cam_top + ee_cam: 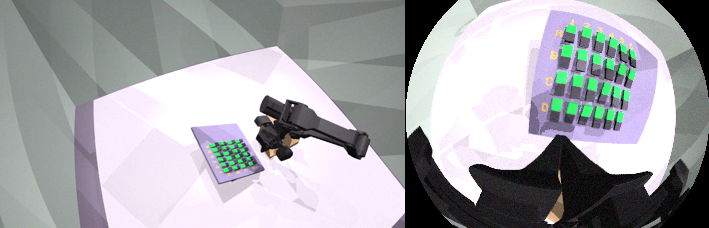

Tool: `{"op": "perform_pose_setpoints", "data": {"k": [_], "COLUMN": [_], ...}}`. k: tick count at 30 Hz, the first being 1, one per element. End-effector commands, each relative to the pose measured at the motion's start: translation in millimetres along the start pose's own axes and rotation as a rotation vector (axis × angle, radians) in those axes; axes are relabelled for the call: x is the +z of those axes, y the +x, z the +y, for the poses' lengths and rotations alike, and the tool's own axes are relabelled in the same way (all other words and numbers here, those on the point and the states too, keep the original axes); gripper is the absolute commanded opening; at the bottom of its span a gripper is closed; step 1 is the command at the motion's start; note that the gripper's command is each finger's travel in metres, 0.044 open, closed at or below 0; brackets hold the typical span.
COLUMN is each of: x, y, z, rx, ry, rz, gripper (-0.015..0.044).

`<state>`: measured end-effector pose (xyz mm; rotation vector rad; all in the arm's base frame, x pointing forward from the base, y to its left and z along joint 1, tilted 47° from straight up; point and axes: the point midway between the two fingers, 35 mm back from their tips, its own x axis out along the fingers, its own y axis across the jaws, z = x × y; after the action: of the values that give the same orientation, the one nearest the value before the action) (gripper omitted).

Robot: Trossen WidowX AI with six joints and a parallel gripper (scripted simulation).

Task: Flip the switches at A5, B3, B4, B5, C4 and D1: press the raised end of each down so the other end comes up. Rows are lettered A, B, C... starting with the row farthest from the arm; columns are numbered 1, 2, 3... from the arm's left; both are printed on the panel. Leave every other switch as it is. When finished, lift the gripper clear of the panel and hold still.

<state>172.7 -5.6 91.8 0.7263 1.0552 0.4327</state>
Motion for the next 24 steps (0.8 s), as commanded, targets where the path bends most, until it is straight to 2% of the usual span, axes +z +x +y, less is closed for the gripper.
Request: {"op": "perform_pose_setpoints", "data": {"k": [1,5,24], "x": [-4,-5,-5], "y": [7,34,55], "z": [4,5,5], "rx": [0.000,0.003,0.005], "ry": [0.004,0.003,0.003], "rz": [-0.003,-0.025,-0.027], "gripper": [0.0000,0.0000,0.0000]}}
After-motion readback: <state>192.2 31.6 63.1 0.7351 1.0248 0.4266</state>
